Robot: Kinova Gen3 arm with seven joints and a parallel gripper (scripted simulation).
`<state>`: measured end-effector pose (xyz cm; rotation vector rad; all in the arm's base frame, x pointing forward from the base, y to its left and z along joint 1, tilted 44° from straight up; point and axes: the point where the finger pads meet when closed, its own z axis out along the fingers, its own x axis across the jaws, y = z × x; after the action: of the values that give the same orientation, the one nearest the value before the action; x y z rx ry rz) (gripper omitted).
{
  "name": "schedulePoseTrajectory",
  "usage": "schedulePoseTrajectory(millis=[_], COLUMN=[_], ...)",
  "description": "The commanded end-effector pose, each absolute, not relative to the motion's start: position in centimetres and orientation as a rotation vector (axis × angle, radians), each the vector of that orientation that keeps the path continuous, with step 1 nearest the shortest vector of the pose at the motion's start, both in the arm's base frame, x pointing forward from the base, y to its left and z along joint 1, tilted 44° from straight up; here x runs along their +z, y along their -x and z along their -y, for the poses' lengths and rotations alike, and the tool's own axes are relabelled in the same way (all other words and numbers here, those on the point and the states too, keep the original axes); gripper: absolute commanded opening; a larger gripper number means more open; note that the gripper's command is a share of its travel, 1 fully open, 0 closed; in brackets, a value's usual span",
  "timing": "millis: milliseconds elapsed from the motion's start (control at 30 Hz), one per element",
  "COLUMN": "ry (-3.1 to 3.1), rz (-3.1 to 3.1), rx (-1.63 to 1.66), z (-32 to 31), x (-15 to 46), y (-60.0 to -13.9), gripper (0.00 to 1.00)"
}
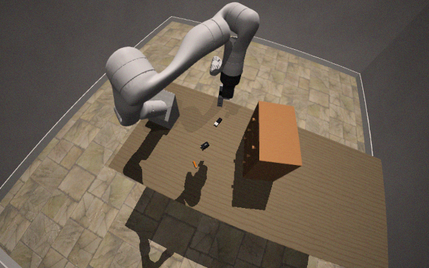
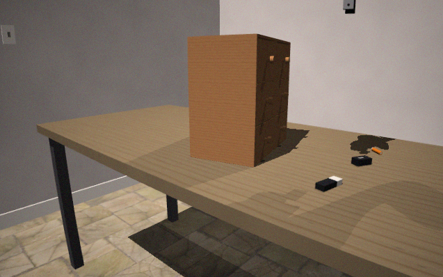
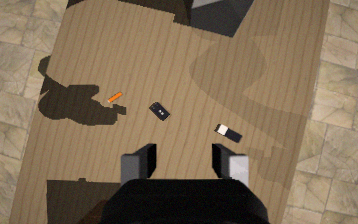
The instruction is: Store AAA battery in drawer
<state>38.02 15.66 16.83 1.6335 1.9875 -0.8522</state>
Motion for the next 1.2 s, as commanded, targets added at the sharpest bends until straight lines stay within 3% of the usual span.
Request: schedulePoseTrajectory(millis=[0,1167], ry=[-1.633,-1.593], rz=[-1.988,-1.995], rx=[-0.849,-0.77], z=[-15.74,-15.24], x=[16.88,16.18], y=[-38.02,-38.53], gripper=[1.0,1.0])
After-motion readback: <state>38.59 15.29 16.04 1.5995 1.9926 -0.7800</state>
